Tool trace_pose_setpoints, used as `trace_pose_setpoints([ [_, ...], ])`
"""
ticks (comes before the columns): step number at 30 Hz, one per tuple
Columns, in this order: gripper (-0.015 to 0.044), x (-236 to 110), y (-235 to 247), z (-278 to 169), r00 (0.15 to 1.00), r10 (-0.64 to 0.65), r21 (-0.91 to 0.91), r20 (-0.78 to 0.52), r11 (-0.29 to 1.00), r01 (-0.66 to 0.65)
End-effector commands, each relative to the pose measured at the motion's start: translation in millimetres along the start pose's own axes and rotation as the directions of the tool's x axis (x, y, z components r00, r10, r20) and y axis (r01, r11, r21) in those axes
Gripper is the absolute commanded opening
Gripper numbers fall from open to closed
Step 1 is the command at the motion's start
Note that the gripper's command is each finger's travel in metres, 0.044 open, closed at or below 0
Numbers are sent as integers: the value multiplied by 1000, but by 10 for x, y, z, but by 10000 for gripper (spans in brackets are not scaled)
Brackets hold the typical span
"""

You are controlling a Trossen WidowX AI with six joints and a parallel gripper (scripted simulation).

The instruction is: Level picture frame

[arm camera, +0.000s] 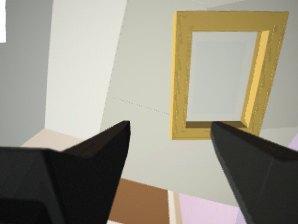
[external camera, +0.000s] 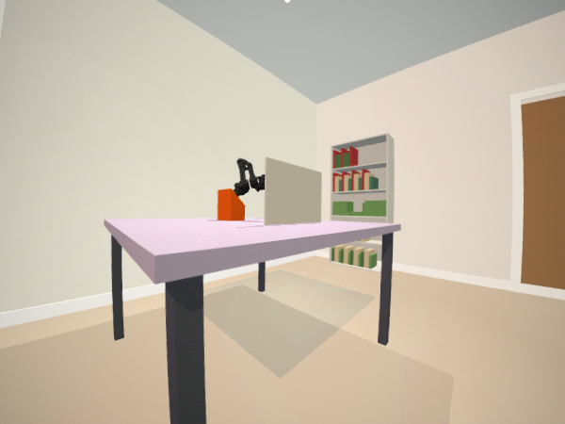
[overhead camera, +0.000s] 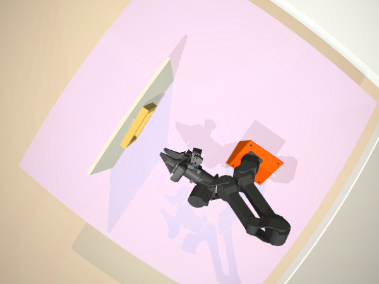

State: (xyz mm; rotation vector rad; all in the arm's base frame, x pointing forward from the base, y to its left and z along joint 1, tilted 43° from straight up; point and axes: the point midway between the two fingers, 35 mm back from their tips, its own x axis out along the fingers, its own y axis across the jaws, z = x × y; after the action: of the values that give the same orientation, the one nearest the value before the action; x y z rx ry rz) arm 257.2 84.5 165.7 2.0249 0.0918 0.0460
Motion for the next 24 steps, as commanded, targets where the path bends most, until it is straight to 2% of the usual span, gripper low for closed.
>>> trace_pose_setpoints([
  [1,260,108,-156,34,1000,-11,-6,0,1000,11],
  [10,260,192,-216,42,1000,-12,-6,-1,1000,12],
  [14,260,422,-195,8,1000,-11,-6,-1,1000,11],
  [19,260,886,-213,34,1000,-9,-6,-2,1000,9],
  [24,260,952,-221,47,1000,-8,-6,-2,1000,8],
])
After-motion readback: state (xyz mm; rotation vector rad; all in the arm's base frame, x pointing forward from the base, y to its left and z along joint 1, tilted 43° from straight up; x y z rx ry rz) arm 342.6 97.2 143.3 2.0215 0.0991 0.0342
